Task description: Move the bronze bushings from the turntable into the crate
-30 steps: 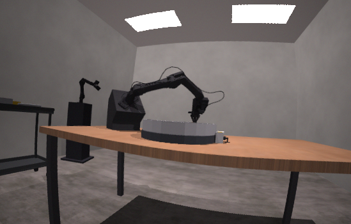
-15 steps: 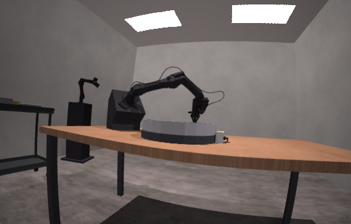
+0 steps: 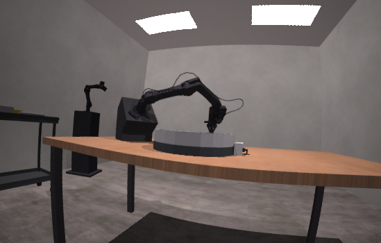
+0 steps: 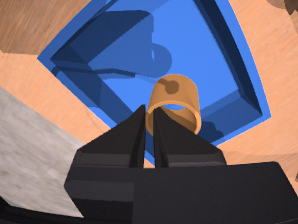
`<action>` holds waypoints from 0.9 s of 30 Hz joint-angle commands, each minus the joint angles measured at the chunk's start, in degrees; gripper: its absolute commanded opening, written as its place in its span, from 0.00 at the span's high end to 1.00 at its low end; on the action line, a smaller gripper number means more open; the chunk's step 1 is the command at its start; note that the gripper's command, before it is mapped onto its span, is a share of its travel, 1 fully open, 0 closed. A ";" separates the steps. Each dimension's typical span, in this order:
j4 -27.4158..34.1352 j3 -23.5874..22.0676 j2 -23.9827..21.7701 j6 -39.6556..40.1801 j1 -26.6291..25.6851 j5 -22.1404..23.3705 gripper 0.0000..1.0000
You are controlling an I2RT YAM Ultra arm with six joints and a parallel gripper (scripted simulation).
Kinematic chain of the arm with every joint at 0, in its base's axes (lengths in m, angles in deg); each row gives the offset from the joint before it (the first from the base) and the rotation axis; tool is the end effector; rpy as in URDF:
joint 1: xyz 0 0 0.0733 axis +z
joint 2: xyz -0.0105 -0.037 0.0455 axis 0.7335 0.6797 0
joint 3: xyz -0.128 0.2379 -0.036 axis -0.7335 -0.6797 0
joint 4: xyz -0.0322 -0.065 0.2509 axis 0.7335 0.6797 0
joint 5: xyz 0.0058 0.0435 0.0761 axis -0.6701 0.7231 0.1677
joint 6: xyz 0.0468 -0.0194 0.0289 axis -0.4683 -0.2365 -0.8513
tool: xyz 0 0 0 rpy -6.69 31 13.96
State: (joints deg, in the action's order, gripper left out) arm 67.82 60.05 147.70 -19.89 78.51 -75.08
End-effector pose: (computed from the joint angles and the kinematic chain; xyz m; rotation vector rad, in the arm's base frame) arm 0.4411 0.2351 0.1767 1.0845 2.0788 -0.2897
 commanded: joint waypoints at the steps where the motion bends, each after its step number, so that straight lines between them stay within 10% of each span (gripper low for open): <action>1: 0.84 1.77 -1.51 0.30 1.80 -0.14 1.00; 27: -5.17 -2.52 1.20 3.12 -0.20 0.99 1.00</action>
State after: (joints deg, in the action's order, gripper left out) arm 64.54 58.74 148.40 -17.84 76.87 -74.67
